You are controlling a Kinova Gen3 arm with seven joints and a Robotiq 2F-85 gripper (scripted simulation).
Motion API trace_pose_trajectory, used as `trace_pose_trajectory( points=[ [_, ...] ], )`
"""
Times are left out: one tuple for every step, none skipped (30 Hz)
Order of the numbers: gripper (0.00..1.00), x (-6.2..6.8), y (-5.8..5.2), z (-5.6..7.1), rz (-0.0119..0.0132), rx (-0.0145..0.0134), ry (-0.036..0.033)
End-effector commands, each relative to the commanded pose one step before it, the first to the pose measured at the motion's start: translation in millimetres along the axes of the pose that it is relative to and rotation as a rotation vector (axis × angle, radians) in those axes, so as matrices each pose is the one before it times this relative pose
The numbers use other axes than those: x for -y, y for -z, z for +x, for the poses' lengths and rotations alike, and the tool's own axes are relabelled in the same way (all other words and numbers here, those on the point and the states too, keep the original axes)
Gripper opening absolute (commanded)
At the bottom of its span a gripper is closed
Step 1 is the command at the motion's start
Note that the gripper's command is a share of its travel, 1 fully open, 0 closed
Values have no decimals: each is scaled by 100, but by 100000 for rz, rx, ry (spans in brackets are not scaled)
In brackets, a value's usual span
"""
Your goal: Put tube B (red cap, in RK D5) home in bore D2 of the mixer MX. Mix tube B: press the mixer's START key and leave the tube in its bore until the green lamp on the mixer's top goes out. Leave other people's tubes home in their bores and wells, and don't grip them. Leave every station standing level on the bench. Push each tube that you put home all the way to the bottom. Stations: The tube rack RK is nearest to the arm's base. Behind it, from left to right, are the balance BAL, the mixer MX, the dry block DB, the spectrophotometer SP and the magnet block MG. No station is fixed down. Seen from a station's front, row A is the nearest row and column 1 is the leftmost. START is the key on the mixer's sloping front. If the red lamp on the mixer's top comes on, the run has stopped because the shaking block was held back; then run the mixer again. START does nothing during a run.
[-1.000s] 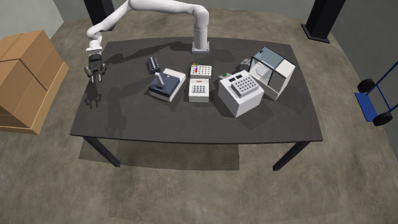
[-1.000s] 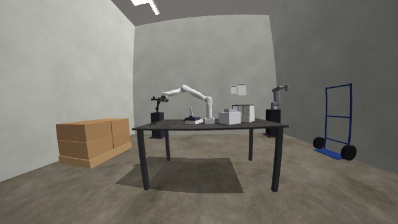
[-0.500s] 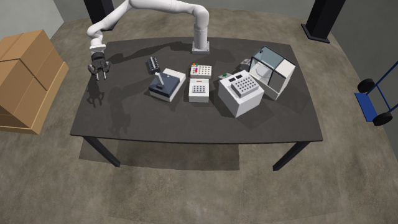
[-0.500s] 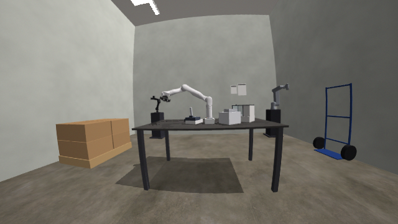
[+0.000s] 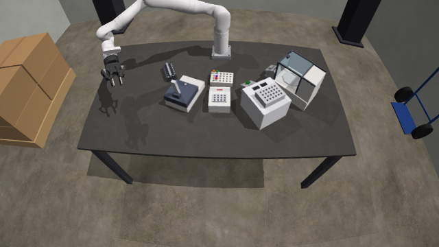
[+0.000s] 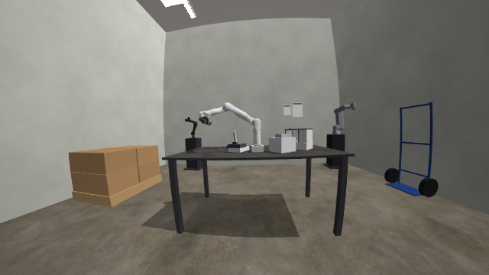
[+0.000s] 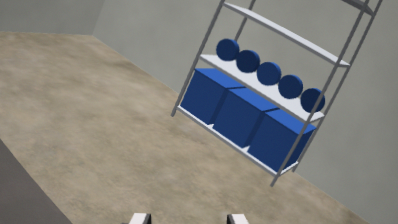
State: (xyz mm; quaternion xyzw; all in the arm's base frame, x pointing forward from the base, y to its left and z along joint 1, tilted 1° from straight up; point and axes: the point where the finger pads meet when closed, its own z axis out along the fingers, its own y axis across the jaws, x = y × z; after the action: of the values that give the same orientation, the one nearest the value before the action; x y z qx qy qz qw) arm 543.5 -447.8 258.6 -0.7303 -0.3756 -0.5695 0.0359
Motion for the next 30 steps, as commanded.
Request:
trace_pose_trajectory(
  points=[
    [42, 640, 53, 505, 2070, 117, 3125],
    [42, 195, -4, 105, 614, 26, 788],
    [42, 194, -5, 107, 614, 26, 788],
    [42, 193, -6, 108, 614, 26, 788],
    [42, 192, -7, 110, 614, 26, 788],
    [42, 191, -8, 111, 614, 26, 788],
    [42, 190, -10, 113, 614, 26, 788],
    [42, 189, -11, 114, 614, 26, 788],
    [42, 0, 0, 0, 0, 0, 0],
    [42, 0, 0, 0, 0, 0, 0],
    [42, 191, -12, 117, 614, 26, 788],
    [42, 187, -13, 117, 615, 26, 788],
    [42, 186, -14, 118, 615, 26, 788],
    [42, 185, -15, 120, 615, 26, 788],
    [42, 184, -16, 121, 614, 26, 788],
    [42, 183, -17, 123, 614, 26, 788],
    [42, 182, -18, 124, 614, 26, 788],
    [42, 181, -20, 126, 614, 26, 788],
    [42, 180, -21, 127, 614, 26, 788],
    [42, 179, -22, 129, 614, 26, 788],
    [42, 177, -23, 130, 614, 26, 788],
    [42, 176, -24, 132, 614, 26, 788],
    [42, 175, -25, 133, 614, 26, 788],
    [42, 174, -26, 134, 614, 26, 788],
    [42, 173, -27, 136, 614, 26, 788],
    [42, 0, 0, 0, 0, 0, 0],
    [42, 0, 0, 0, 0, 0, 0],
    [42, 174, -29, 138, 614, 26, 788],
    [42, 170, -29, 138, 615, 26, 788],
    [42, 168, -30, 140, 615, 26, 788]
  ],
)
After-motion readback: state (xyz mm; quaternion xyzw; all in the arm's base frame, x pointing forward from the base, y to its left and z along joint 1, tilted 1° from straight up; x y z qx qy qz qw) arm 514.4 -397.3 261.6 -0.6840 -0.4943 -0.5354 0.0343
